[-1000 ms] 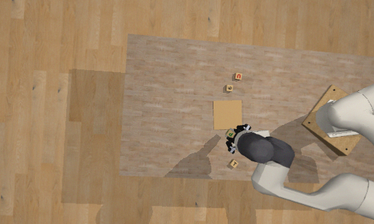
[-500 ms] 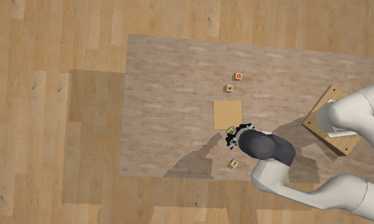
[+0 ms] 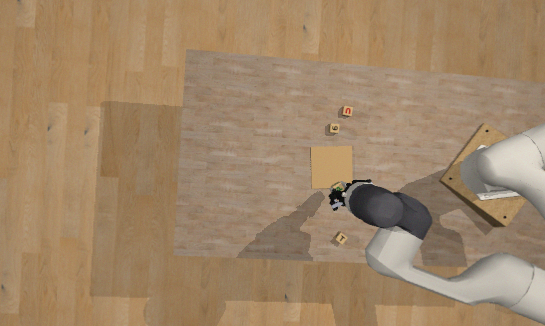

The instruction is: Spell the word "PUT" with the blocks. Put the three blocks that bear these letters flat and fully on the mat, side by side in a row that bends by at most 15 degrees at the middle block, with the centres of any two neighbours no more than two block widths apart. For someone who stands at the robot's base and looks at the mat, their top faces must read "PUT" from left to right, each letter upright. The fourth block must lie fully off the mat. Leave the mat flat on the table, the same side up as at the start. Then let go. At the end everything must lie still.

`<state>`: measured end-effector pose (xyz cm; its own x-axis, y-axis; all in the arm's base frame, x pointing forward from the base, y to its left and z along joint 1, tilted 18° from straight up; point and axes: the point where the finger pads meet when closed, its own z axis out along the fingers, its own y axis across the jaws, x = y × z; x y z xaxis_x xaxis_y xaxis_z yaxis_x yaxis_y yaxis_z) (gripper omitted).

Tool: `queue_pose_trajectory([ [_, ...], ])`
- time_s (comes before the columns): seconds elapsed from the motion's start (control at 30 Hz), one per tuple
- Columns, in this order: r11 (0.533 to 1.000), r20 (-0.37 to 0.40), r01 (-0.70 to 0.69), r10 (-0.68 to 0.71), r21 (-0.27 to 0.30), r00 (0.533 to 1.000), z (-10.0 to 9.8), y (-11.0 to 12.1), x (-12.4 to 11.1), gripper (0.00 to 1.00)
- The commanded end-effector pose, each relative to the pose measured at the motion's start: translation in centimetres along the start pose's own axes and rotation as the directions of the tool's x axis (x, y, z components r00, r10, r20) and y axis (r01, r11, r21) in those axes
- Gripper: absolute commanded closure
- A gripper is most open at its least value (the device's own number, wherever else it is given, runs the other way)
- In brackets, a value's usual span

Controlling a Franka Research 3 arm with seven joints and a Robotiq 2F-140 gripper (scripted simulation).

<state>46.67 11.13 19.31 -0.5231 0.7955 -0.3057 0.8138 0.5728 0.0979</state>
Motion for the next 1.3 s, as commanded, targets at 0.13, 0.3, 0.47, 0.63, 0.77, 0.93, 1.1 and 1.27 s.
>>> queue_pose_trajectory([
  [0.13,0.981,-0.012,-0.192,0.192,-0.001,0.981,0.0,-0.4,-0.1,0.84],
  [0.3,0.964,-0.013,-0.264,0.264,-0.003,0.964,0.0,-0.6,-0.3,0.84],
  [0.47,0.942,-0.014,-0.335,0.335,-0.004,0.942,-0.1,-0.8,-0.5,0.84],
  [0.63,0.926,-0.015,-0.377,0.377,-0.006,0.926,-0.1,-1.0,-0.6,0.84],
  [0.77,0.892,-0.018,-0.452,0.452,-0.008,0.892,-0.2,-1.2,-0.8,0.84],
  [0.93,0.857,-0.020,-0.515,0.515,-0.010,0.857,-0.3,-1.3,-0.9,0.84],
  [1.1,0.850,-0.021,-0.526,0.526,-0.010,0.850,-0.3,-1.4,-0.9,0.84],
  [1.27,0.850,-0.021,-0.526,0.526,-0.010,0.850,-0.3,-1.4,-0.9,0.84],
])
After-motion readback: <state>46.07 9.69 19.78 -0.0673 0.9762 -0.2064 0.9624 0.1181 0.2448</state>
